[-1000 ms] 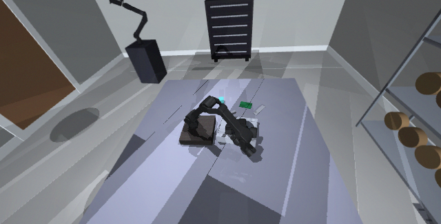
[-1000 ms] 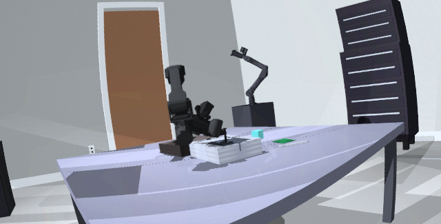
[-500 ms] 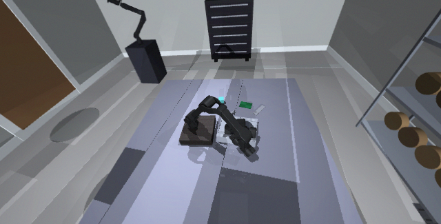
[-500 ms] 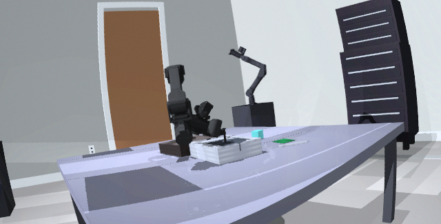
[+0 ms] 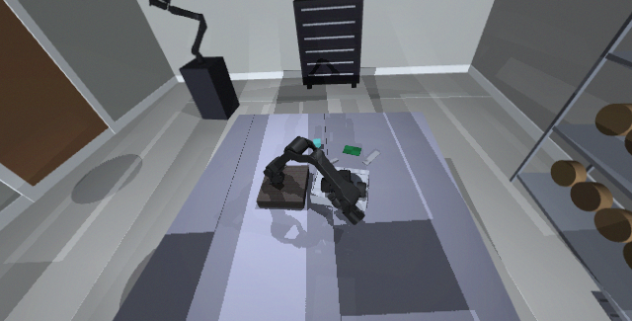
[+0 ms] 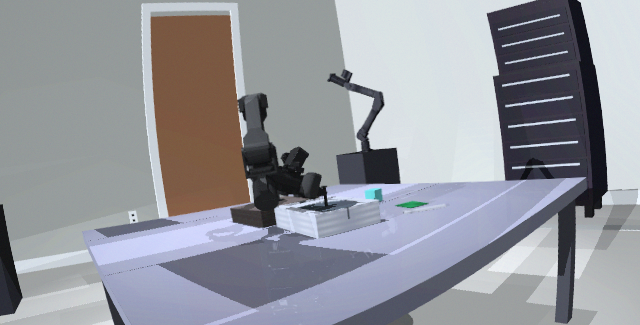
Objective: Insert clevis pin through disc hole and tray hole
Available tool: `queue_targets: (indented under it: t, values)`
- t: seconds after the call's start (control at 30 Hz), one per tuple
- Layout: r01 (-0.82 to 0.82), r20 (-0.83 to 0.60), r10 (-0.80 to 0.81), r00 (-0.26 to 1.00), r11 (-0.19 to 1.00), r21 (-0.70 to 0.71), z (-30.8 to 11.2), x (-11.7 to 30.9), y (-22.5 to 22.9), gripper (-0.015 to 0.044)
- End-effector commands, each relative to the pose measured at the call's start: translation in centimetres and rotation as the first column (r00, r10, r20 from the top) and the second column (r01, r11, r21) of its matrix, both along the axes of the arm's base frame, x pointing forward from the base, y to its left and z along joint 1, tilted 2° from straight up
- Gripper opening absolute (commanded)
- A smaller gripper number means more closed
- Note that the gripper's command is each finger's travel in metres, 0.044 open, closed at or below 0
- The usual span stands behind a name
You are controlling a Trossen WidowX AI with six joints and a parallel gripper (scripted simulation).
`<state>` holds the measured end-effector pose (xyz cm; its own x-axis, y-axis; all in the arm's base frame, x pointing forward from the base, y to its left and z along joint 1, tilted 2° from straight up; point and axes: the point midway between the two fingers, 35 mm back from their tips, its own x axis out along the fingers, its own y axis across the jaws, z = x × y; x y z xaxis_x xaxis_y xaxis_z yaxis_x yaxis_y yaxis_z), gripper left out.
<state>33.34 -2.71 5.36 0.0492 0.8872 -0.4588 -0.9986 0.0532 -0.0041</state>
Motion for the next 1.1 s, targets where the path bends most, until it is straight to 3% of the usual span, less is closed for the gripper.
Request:
queue_targets:
  t: [0.0,1.07]
  values:
    - [-0.004,0.0,0.004,1.0,1.0,-0.001,-0.08,-0.27,0.06,0.0]
    - [-0.004,-0.001,0.004,1.0,1.0,-0.001,-0.11,-1.1,0.24,0.0]
